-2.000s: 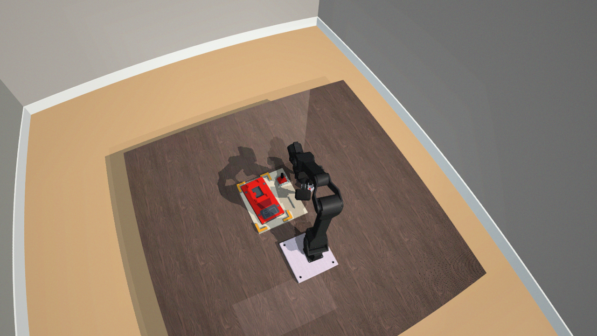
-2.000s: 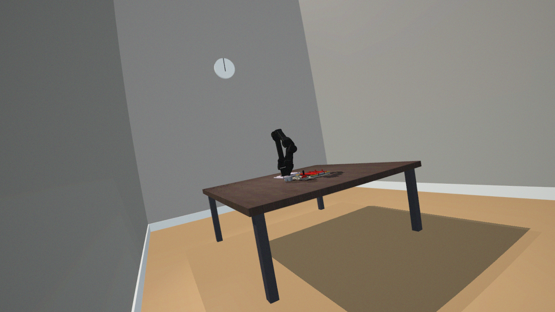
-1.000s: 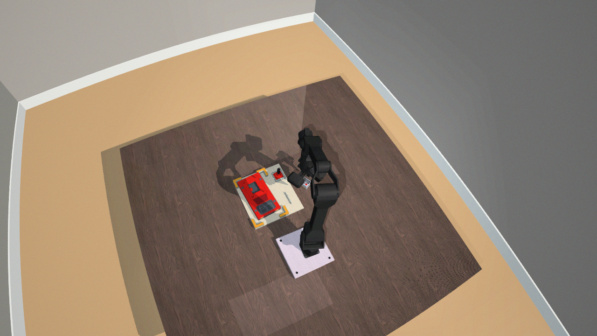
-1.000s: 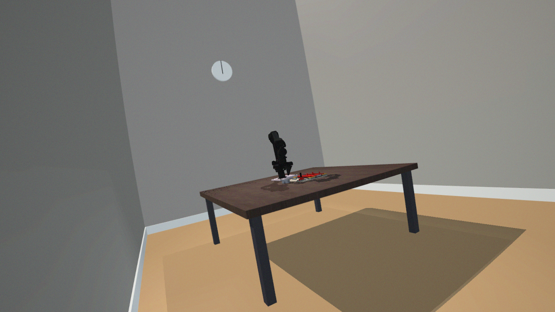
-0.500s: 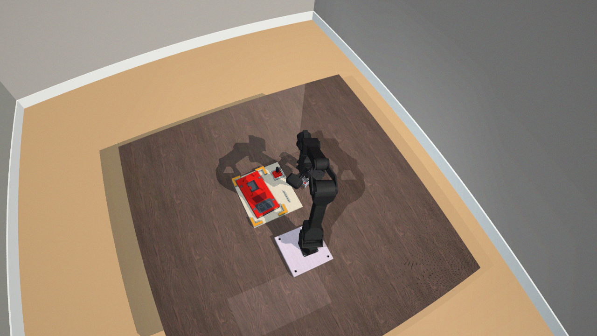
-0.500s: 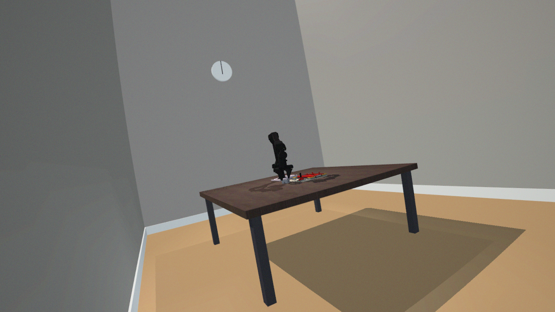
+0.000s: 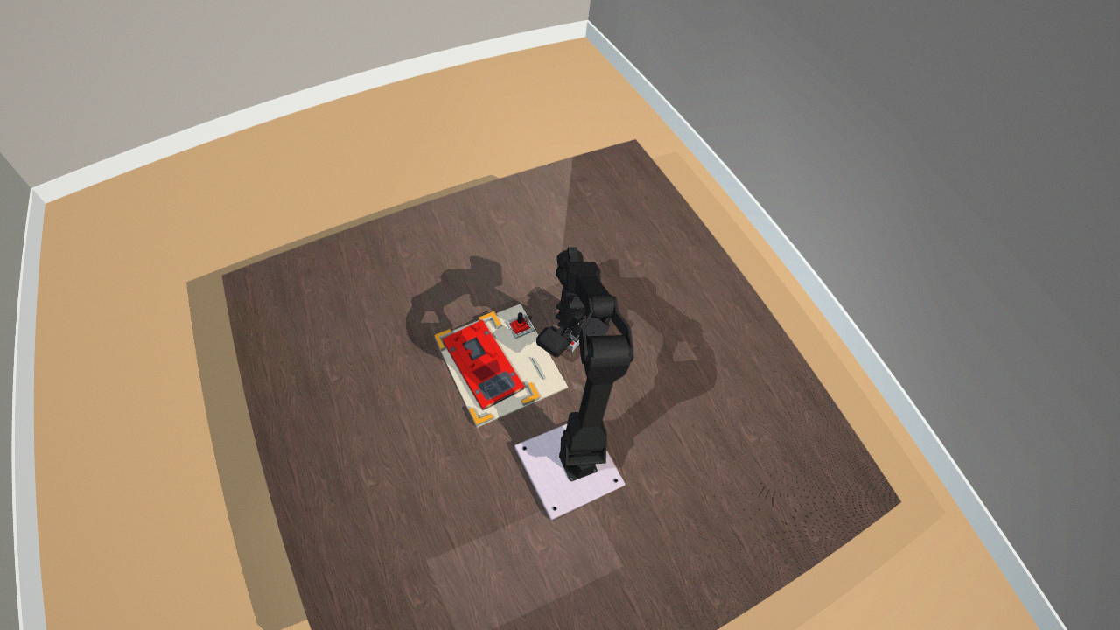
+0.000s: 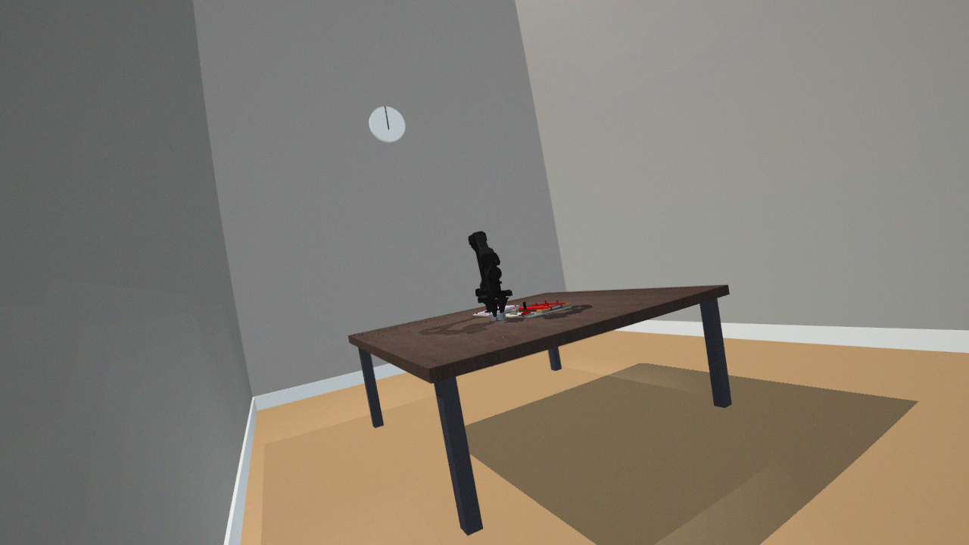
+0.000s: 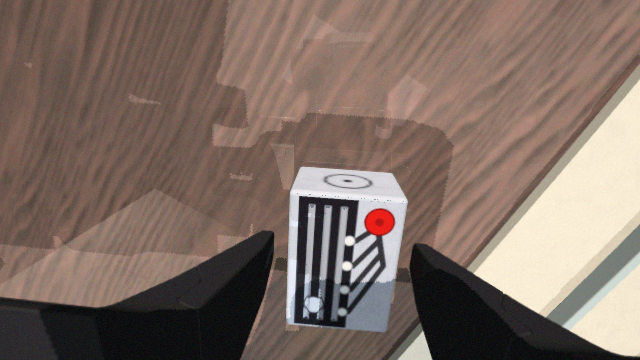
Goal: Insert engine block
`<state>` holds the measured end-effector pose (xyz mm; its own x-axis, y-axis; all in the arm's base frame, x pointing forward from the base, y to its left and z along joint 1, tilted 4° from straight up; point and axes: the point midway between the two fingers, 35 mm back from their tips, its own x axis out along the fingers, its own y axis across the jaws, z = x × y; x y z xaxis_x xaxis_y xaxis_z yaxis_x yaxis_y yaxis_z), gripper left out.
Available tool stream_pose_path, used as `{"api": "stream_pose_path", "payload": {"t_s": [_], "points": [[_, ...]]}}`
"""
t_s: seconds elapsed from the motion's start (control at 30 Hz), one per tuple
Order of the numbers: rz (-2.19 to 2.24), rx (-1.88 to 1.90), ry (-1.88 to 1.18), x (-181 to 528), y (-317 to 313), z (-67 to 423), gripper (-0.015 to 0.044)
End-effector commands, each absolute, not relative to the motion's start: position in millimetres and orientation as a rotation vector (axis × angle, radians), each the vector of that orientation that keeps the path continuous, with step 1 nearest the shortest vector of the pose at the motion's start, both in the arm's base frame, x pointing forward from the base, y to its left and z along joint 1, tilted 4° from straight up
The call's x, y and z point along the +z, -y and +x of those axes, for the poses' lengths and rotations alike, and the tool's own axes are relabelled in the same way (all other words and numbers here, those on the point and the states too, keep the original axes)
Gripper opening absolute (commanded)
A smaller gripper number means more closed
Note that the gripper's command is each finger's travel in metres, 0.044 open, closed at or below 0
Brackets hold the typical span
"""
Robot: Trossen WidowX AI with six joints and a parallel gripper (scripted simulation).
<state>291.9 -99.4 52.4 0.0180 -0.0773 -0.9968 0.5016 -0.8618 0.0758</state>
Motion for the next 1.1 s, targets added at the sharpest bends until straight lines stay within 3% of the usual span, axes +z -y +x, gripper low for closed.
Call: {"api": "stream_pose_path", "payload": {"t_s": [0.0, 0.23, 0.37, 1.07], "points": [[1.892, -1.893, -0.439, 52, 99, 292, 0.0151], [1.892, -1.893, -0.439, 52, 99, 292, 0.0105], [1.892, -1.893, -0.439, 57, 99, 293, 0.0000], [1.893, -1.892, -0.439, 122, 96, 298, 0.0000]]}}
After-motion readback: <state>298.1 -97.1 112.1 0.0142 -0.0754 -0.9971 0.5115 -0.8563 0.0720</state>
